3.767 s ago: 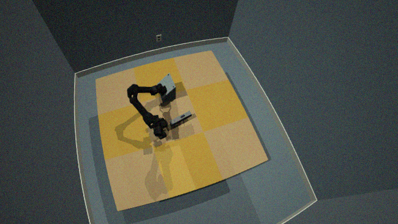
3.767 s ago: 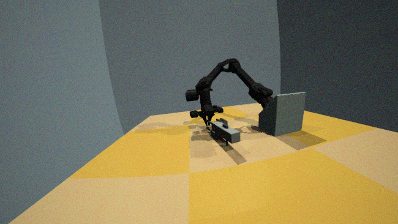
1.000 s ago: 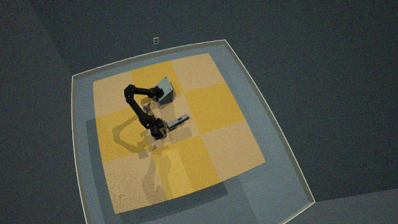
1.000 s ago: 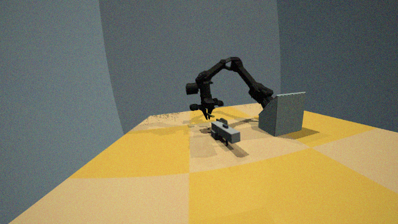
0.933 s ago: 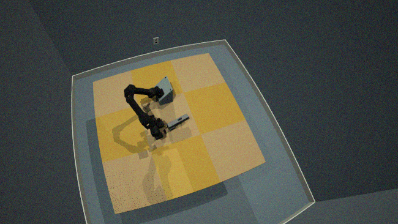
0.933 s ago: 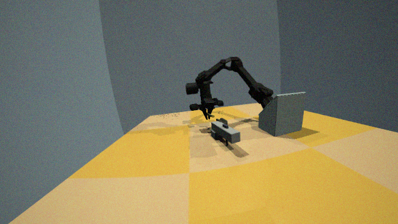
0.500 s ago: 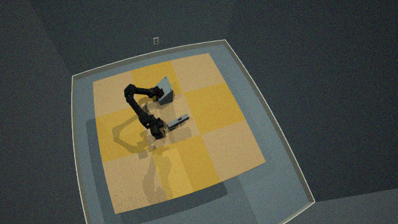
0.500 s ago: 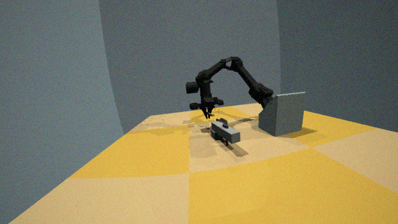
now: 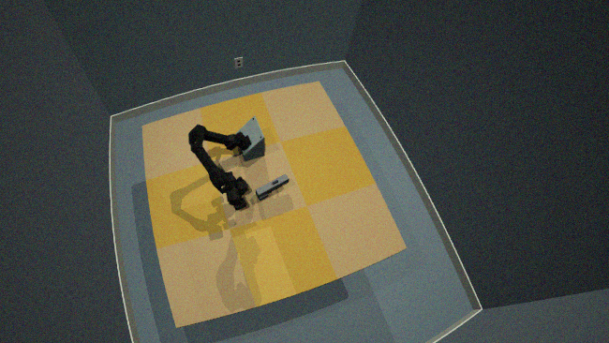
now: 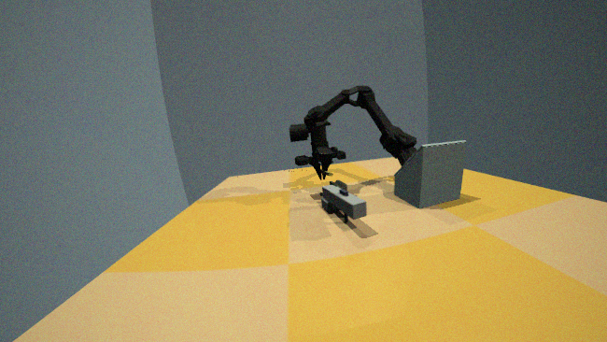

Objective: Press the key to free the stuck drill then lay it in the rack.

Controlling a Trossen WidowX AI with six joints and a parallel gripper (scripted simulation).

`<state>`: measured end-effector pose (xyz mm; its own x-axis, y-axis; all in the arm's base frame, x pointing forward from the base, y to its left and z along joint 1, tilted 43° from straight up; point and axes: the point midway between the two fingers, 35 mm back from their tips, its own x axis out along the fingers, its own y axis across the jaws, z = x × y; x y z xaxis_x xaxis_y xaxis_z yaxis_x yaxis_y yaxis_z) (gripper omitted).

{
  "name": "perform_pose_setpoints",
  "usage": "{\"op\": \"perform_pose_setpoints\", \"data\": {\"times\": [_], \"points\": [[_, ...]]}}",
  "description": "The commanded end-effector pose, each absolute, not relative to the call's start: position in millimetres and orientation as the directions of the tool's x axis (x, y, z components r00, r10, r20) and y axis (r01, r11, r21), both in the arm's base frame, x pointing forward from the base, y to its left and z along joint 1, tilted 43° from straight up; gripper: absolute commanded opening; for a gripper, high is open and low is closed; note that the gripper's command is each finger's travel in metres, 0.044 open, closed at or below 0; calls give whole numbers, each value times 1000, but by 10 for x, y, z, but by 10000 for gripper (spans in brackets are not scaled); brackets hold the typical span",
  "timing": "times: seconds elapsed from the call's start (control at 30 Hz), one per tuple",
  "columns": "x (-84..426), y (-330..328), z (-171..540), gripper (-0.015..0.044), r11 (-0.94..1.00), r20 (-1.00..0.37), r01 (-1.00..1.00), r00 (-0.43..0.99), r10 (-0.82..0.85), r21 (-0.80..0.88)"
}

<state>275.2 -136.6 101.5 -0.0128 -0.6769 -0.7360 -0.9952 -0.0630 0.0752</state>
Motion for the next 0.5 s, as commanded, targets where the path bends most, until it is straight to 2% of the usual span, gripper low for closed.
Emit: {"op": "perform_pose_setpoints", "data": {"times": [0.0,0.47], "points": [[2681,-1378,1037,0,-68,-735,-995,-12,-678,78],[2477,-1418,1102,0,-68,-734,-995,-12,-679,79]]}}
